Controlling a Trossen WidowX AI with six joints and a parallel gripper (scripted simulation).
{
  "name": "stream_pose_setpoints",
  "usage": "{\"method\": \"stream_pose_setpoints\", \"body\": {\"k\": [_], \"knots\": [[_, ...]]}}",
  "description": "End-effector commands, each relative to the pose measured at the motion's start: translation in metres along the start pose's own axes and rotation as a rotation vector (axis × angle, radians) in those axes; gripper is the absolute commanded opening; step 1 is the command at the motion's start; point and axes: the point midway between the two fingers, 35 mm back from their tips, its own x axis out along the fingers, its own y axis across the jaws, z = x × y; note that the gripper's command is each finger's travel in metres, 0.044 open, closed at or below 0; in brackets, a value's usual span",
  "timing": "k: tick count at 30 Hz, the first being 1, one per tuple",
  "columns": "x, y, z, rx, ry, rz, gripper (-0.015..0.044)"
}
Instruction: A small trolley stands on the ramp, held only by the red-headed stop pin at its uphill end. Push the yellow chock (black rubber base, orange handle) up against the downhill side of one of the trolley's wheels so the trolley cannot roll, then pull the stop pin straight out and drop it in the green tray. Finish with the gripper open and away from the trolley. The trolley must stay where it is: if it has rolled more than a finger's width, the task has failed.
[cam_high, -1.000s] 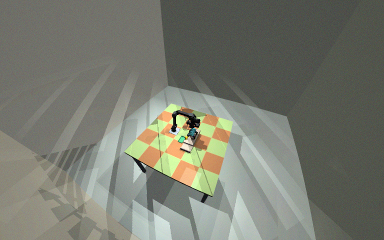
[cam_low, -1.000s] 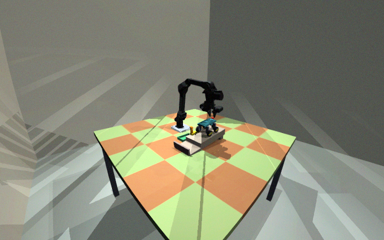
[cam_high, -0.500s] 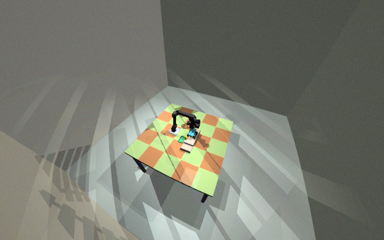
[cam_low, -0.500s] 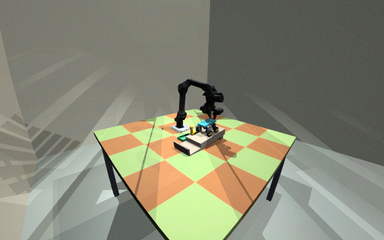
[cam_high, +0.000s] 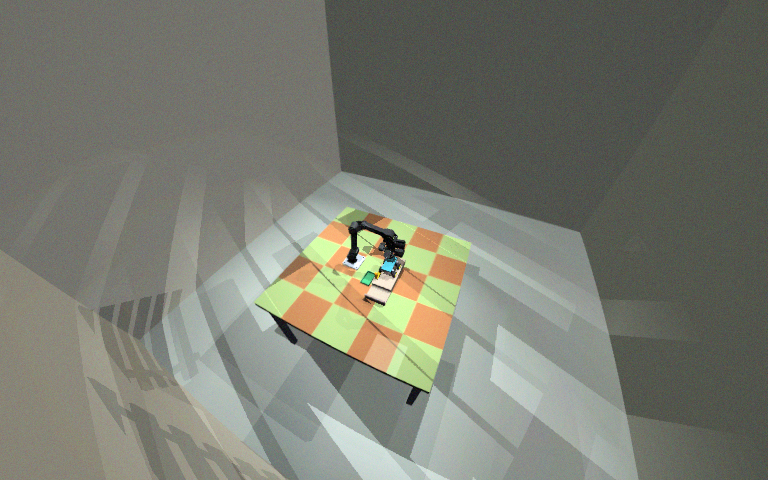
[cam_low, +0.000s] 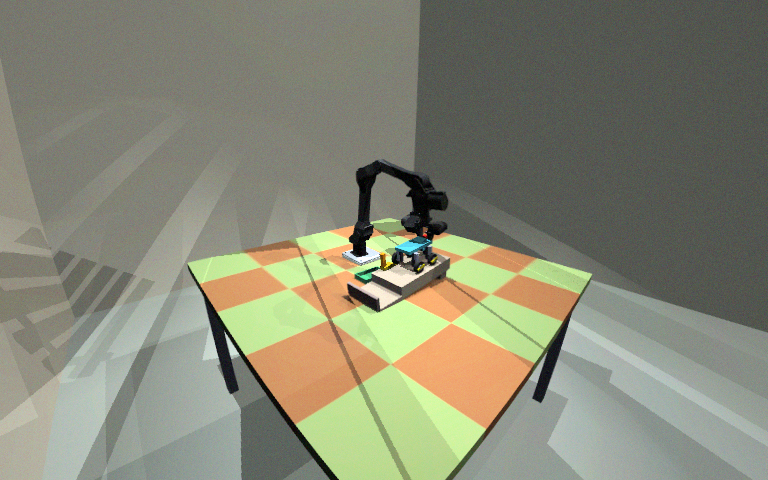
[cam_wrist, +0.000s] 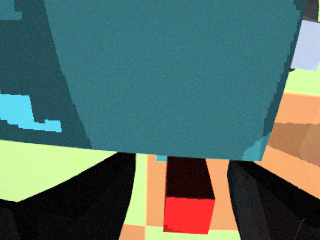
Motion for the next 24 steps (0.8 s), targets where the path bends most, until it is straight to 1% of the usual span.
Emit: {"method": "stream_pose_setpoints", "body": {"k": [1,3,8,17,24], "knots": [[0.0068,-0.0005,-0.0004,0.006,0.001,-0.001,0.019],[0.0077,-0.0005,-0.0004,0.006,0.001,-0.001,0.019],[0.0041,-0.0003,-0.0002,0.0,0.0,-0.001,0.0059],[0.0039,-0.0003,-0.0003,0.0,0.0,-0.001,0.0],[-0.0005,-0.0005,-0.0011,0.004,0.001,-0.001,0.0]]}}
